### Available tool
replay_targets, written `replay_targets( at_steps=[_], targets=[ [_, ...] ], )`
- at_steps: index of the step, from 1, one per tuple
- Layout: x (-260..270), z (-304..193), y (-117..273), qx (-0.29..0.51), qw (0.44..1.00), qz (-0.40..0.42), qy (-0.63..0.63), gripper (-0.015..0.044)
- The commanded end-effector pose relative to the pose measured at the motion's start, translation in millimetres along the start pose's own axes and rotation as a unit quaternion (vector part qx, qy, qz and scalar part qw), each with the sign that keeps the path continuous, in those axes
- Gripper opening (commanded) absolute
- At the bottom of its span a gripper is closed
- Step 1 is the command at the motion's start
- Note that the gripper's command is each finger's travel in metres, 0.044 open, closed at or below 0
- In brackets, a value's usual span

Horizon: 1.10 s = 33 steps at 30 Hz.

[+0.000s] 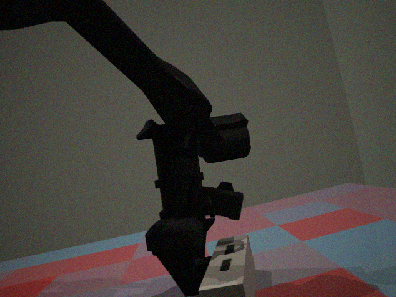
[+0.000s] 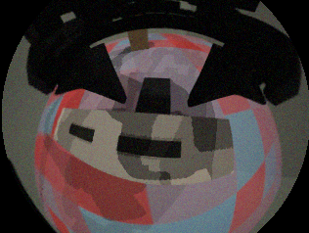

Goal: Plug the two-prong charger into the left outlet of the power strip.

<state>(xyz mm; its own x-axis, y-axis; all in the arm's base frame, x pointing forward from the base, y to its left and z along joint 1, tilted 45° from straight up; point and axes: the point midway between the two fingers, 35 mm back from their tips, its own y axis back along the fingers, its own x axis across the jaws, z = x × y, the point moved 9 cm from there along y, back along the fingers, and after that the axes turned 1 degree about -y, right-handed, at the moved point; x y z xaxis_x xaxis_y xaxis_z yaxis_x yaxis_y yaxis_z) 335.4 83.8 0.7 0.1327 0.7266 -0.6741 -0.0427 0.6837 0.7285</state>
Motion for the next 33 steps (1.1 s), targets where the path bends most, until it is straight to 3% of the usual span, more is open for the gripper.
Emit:
replay_targets(
  at_steps=[1, 33],
  targets=[
    [-0.2, -1.9, -0.4, -0.002, 1.000, -0.002, -0.003, 0.0440],
    [1.4, -34.8, -2.6, -0.002, 1.000, -0.001, -0.002, 0.0440]
  ],
)
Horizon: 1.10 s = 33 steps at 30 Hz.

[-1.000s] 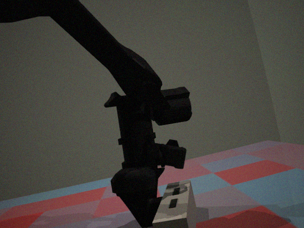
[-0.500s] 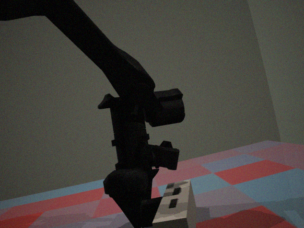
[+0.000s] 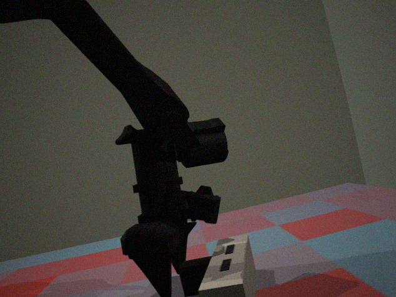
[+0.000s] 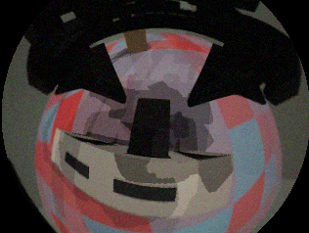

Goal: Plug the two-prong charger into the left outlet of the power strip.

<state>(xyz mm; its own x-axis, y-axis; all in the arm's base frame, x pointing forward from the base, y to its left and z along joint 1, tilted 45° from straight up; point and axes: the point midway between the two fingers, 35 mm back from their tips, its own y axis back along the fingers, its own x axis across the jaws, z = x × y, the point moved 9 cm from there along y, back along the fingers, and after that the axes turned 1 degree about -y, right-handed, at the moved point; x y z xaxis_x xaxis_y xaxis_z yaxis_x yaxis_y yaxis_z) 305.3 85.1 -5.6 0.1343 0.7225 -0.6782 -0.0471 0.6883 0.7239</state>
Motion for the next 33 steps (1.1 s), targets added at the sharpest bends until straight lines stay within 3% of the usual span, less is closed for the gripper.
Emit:
replay_targets(
  at_steps=[1, 23, 30, 33],
  targets=[
    [0.2, -5.3, -0.2, 0.001, 1.000, 0.002, -0.002, 0.0440],
    [-0.4, -27.0, -0.7, -0.007, 1.000, 0.000, 0.001, 0.0440],
    [1.6, -60.6, 54.4, -0.272, 0.962, 0.006, 0.002, 0.0440],
    [0.5, -65.2, 59.8, -0.297, 0.955, 0.006, -0.002, 0.0440]
  ],
)
